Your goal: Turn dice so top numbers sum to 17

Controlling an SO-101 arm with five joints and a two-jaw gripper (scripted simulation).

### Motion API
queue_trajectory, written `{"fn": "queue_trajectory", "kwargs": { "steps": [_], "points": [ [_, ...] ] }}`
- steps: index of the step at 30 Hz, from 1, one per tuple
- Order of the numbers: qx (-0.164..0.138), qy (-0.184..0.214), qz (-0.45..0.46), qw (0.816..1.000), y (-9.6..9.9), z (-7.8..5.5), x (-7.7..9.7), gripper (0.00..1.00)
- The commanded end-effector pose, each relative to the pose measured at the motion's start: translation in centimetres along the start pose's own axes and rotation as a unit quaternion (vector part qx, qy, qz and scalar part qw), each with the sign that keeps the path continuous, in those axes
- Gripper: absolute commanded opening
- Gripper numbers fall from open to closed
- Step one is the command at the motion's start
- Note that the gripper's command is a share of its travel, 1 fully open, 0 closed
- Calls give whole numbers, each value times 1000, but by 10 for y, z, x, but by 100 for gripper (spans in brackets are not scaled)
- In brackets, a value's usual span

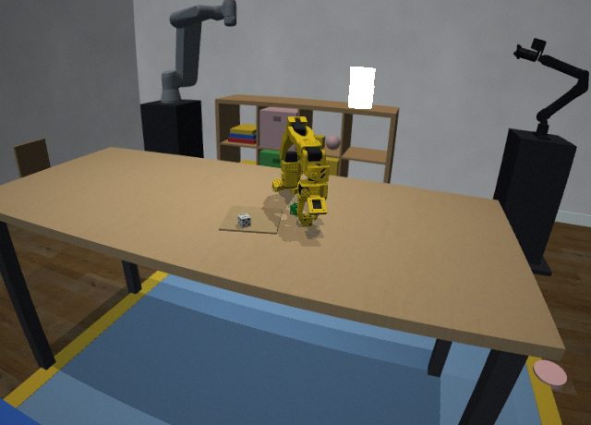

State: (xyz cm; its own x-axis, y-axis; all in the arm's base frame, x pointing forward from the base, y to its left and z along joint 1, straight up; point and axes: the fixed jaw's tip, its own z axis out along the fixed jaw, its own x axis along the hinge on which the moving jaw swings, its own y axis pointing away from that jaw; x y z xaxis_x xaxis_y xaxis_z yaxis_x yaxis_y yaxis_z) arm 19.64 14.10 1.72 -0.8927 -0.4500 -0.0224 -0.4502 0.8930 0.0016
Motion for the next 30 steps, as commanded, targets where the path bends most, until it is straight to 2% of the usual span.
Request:
{"fn": "queue_trajectory", "kwargs": {
  "steps": [1,22,30],
  "points": [
    [-3,-20,1,1000,-3,-7,-5,17],
    [-2,-20,1,1000,-5,-7,-5,12],
    [-2,-20,1,1000,-5,-7,-5,2]
  ]
}}
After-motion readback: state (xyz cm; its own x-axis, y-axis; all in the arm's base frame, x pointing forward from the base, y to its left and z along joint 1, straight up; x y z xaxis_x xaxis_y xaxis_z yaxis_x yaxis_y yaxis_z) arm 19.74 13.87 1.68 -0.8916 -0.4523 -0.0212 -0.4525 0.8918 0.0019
